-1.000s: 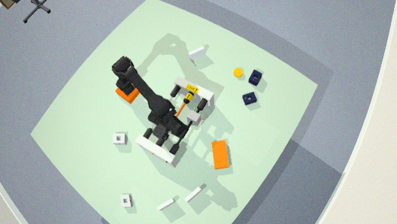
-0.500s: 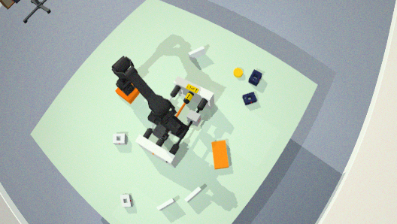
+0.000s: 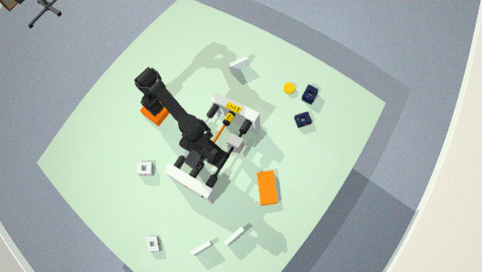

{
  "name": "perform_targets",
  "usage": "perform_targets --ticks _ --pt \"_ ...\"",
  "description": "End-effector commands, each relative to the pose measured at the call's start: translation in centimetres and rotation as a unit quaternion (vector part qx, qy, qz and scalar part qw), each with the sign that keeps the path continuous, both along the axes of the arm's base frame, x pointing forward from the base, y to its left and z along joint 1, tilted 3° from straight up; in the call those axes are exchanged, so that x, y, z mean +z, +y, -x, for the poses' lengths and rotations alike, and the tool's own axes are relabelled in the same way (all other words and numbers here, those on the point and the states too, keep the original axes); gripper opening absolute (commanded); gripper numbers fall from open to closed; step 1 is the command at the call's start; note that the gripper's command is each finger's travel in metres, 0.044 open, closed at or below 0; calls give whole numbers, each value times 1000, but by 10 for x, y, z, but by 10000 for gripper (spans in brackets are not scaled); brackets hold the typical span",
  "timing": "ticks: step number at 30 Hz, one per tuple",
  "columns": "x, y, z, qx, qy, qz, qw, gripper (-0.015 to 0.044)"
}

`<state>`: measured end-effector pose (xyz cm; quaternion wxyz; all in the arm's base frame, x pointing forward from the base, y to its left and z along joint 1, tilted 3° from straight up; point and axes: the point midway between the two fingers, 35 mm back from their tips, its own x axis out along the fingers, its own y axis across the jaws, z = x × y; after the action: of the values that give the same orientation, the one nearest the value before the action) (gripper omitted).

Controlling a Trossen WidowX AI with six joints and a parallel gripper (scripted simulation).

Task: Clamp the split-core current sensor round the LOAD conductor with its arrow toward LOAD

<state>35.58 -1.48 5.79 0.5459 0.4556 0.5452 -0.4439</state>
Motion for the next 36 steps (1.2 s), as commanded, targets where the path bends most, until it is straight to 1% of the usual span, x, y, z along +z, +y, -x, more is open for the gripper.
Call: perform_targets --ticks 1,16,25,26,36 --pt "0 1 3 2 -2 -3 1000 0" --pt "-5 0 4 1 -2 -2 1000 0" --pt "0 0 3 0 -2 0 1000 236" --pt "0 0 3 0 -2 0 1000 256" --pt "0 0 3 0 -2 0 1000 256"
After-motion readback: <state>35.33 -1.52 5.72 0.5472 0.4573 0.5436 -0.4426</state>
